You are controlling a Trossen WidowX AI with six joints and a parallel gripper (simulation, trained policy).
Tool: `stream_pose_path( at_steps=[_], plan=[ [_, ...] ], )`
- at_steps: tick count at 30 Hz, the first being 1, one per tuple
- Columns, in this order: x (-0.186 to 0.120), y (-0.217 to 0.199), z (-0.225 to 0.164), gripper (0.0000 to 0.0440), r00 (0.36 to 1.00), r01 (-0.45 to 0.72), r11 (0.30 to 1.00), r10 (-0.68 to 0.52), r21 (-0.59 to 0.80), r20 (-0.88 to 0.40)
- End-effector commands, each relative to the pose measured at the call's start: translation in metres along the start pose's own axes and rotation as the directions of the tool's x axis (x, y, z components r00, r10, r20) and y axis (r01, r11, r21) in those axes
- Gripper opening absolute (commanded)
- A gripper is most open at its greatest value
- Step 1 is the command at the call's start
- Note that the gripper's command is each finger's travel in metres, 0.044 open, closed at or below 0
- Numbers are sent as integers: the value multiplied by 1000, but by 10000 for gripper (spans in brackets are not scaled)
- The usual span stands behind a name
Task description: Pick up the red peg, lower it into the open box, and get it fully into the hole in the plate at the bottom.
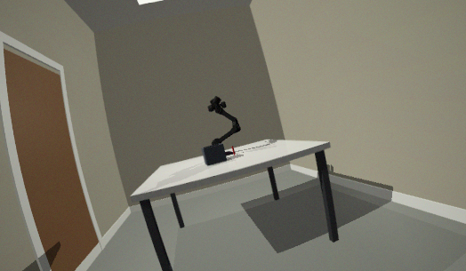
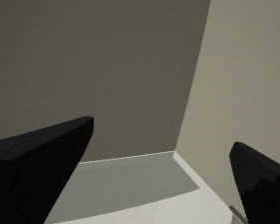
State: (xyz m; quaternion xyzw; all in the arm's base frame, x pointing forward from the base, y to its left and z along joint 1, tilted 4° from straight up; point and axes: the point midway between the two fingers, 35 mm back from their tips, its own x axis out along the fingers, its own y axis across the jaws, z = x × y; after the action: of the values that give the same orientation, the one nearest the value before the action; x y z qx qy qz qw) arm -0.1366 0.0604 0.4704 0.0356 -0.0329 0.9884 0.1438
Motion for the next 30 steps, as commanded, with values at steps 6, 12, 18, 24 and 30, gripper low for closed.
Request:
stream_pose_path(
  at_steps=[6,12,18,24,30],
  plan=[
    [1,29,10,440,991,-133,989,132,58,30],
    [-5,64,22,440,950,-312,937,306,154,65],
    [-16,93,33,440,876,-482,843,473,241,96],
    [-33,117,42,440,772,-626,710,623,324,125],
    [-54,140,48,440,647,-730,553,749,401,145]
  ],
)
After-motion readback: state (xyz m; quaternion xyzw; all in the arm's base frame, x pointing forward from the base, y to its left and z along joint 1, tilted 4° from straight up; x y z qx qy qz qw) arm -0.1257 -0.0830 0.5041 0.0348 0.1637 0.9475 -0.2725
